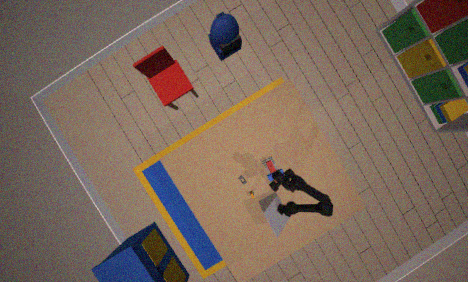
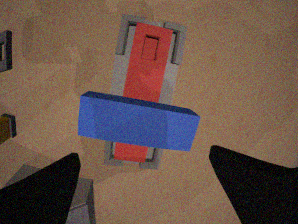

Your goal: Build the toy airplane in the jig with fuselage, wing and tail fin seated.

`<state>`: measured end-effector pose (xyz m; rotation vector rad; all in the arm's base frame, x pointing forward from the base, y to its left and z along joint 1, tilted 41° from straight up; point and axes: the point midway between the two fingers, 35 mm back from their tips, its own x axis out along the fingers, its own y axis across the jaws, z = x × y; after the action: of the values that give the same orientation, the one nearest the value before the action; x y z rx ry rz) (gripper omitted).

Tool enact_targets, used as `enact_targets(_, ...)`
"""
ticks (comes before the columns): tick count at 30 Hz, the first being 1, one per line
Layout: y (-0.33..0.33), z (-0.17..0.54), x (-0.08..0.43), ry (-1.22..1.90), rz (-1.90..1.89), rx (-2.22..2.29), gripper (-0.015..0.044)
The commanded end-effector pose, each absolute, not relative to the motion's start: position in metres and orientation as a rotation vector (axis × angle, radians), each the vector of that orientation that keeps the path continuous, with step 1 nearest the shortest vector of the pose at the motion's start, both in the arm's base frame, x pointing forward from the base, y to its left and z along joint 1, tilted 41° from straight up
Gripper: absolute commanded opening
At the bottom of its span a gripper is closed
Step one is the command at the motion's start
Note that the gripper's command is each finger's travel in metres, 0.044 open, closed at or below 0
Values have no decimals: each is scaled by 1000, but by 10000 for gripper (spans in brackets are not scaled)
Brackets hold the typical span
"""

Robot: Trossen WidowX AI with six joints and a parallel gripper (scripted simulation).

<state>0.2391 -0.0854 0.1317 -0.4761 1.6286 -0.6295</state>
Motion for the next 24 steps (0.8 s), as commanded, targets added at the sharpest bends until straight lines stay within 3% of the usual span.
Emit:
enact_targets(1, -86, 130, 239, 1538, -805, -306, 440)
enact_targets(12, -77, 123, 244, 1537, -797, -302, 440)
enact_targets(18, 8, 60, 263, 1542, -757, -277, 440)
enact_targets(24, 81, 2, 246, 1547, -768, -281, 440)
